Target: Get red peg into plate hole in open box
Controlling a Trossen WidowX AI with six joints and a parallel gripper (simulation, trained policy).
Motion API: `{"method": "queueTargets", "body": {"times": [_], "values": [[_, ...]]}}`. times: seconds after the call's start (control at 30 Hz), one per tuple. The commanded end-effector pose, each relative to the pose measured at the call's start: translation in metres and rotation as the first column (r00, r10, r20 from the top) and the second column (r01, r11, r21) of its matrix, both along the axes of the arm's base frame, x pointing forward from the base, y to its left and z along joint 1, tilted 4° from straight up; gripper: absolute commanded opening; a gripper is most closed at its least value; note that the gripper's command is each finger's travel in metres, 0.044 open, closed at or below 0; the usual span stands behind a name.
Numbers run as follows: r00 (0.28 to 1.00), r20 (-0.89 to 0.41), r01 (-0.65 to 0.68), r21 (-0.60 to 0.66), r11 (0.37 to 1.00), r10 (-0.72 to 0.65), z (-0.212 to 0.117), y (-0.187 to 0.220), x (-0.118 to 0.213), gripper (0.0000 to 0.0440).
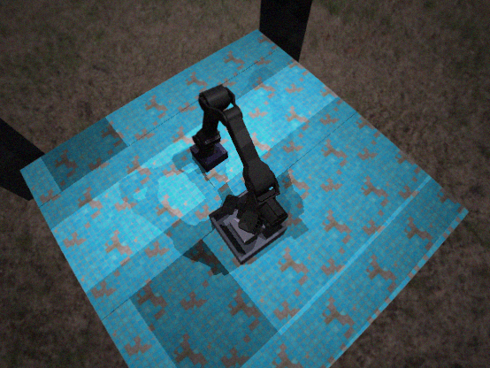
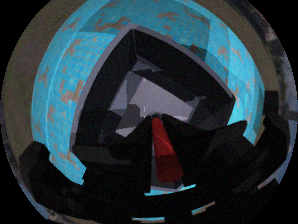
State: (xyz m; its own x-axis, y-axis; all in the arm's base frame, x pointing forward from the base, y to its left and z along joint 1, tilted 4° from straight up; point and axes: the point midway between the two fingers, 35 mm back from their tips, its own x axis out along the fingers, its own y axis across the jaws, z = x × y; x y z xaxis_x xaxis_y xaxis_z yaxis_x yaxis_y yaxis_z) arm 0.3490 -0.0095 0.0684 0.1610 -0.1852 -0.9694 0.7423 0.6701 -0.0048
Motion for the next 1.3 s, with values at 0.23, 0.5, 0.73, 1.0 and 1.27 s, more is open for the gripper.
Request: {"method": "queueTargets", "body": {"times": [0.23, 0.5, 0.73, 1.0, 1.27], "values": [[0.997, -0.041, -0.058, 0.042, 0.997, 0.060, -0.014, -0.009, 0.012, 0.0184], [0.996, -0.046, -0.066, 0.104, 0.992, 0.071, 0.000, -0.007, 0.034, 0.0394], [0.996, -0.011, -0.088, 0.168, 0.982, 0.091, 0.017, 0.000, 0.061, 0.0440], [0.991, 0.066, -0.130, 0.209, 0.969, 0.119, 0.034, 0.012, 0.090, 0.0440], [0.989, 0.081, -0.138, 0.215, 0.967, 0.123, 0.037, 0.014, 0.095, 0.0440]]}}
